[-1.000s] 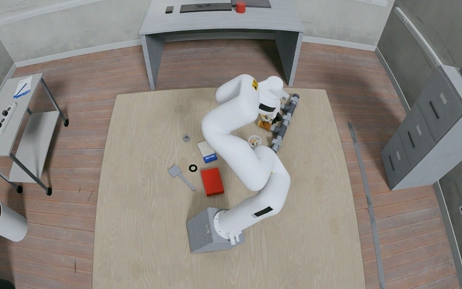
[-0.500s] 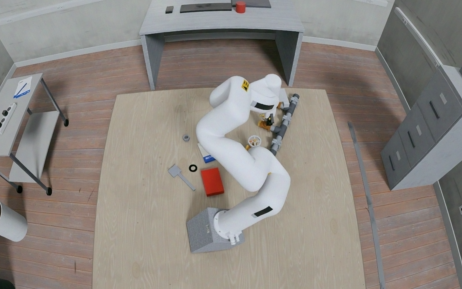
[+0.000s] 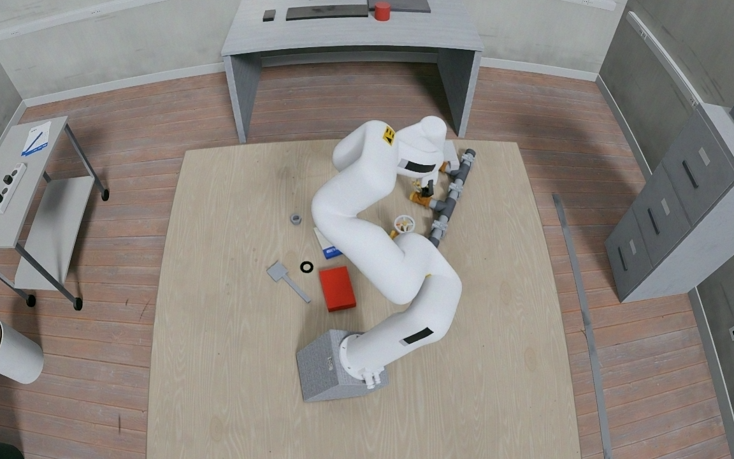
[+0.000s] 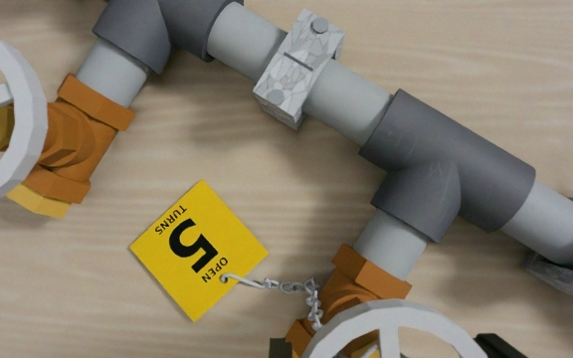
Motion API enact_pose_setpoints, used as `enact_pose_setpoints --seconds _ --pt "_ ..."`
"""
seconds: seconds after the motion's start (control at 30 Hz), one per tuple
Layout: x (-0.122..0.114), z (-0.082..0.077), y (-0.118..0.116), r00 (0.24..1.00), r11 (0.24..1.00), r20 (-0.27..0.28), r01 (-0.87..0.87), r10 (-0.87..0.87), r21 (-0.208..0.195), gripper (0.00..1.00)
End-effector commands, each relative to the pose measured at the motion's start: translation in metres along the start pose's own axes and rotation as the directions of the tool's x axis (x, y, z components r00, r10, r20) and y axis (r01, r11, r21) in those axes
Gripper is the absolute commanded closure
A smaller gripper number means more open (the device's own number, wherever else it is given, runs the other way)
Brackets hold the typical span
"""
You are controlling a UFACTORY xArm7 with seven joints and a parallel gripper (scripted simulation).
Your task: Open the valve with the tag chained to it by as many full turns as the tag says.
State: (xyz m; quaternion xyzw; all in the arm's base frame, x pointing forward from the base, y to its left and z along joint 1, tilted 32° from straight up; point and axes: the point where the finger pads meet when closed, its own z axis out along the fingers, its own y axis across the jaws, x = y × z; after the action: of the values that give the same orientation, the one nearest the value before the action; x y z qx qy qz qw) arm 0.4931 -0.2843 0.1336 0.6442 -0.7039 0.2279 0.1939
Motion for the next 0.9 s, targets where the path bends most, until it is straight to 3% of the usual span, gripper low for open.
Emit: enact_pose_setpoints --seconds 0.0,0.5,0.87 --pt "0.0006 -0.0021 -0.0022 1.000 1.000 -0.002 0.000 0.000 0.006 1.00" --pt "0.0006 -0.0021 -0.0022 1.000 1.000 -0.002 0.022 -0.022 0.006 1.00" --pt "0.0006 -0.0021 -0.0022 0.967 0.967 -0.003 0.256 -0.256 0.005 1.00"
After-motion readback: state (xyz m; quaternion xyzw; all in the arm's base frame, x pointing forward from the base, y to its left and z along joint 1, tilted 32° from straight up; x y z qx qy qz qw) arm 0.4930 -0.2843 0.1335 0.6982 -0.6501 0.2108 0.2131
